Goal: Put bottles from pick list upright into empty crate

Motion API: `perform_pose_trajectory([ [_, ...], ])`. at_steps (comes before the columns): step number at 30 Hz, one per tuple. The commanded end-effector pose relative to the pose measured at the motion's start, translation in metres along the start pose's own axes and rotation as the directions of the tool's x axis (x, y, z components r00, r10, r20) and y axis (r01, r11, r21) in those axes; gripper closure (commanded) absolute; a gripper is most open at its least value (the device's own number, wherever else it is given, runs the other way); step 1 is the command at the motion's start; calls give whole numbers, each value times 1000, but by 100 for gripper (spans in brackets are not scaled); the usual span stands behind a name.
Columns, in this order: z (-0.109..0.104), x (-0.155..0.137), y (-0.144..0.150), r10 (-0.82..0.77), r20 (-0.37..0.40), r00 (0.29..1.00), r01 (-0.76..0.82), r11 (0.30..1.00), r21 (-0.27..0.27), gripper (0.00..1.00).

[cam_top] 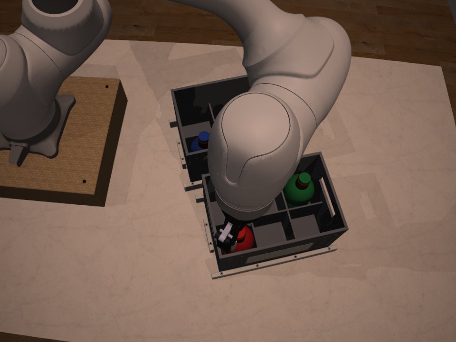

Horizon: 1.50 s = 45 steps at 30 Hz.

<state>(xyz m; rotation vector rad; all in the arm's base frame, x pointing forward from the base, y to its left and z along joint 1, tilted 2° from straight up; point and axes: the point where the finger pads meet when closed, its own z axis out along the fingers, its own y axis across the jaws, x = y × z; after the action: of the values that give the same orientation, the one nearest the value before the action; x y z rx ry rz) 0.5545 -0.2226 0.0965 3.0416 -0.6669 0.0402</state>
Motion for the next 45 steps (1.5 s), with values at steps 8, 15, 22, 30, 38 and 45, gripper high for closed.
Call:
perform_pose_trajectory([
  [8, 9, 0, 0, 0, 0, 1000, 0, 1000, 0, 62],
  [15, 9, 0, 0, 0, 0, 1000, 0, 1000, 0, 62],
  [22, 7, 0, 0, 0, 0, 1000, 0, 1000, 0, 100],
  [30, 7, 0, 0, 0, 0, 1000, 0, 1000, 0, 100],
  [38, 7, 0, 0, 0, 0, 1000, 0, 1000, 0, 100],
  [45, 7, 0, 0, 0, 0, 1000, 0, 1000, 0, 100],
])
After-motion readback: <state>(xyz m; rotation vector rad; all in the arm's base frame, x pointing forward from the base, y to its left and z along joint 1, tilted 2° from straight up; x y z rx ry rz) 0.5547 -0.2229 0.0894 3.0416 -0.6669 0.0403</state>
